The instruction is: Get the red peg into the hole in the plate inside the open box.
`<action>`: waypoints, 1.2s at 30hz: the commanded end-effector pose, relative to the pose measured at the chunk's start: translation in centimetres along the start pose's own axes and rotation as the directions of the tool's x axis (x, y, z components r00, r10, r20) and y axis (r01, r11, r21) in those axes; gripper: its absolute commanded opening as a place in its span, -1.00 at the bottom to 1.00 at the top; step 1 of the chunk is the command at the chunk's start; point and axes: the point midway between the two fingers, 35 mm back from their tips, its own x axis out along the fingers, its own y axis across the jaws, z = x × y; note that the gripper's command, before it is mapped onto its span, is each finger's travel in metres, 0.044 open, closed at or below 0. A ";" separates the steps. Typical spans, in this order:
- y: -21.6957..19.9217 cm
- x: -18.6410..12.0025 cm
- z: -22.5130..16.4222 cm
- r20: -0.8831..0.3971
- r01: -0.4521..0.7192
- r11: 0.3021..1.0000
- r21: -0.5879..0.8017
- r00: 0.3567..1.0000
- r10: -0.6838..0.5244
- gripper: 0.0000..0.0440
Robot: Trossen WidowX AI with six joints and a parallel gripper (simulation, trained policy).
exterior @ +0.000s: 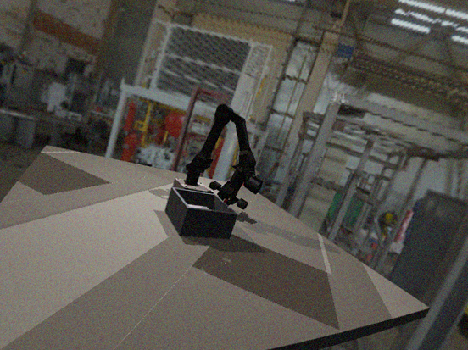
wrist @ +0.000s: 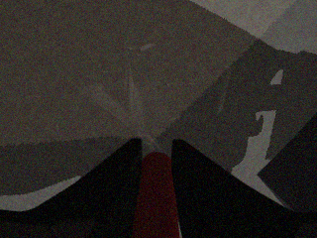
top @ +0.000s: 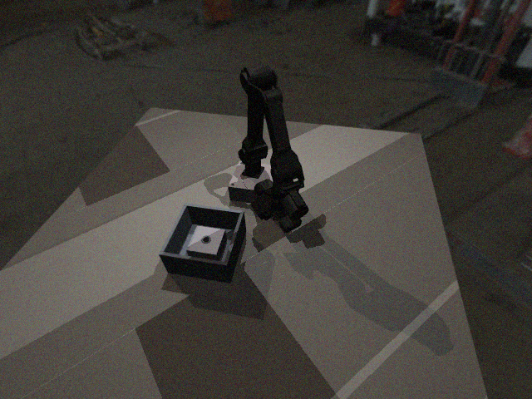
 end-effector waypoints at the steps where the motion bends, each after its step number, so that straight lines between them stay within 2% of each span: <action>1: -0.3 0.1 0.1 0.003 0.038 0.999 0.000 0.999 -0.038 -1.00; 19: 0.7 -7.3 3.3 0.123 -0.014 1.000 0.023 0.992 0.011 -1.00; 27: 0.7 -10.5 5.7 0.168 -0.046 0.994 0.099 0.985 0.029 -1.00; 36: 0.5 -12.3 9.5 0.211 -0.081 0.974 0.211 0.977 0.036 -1.00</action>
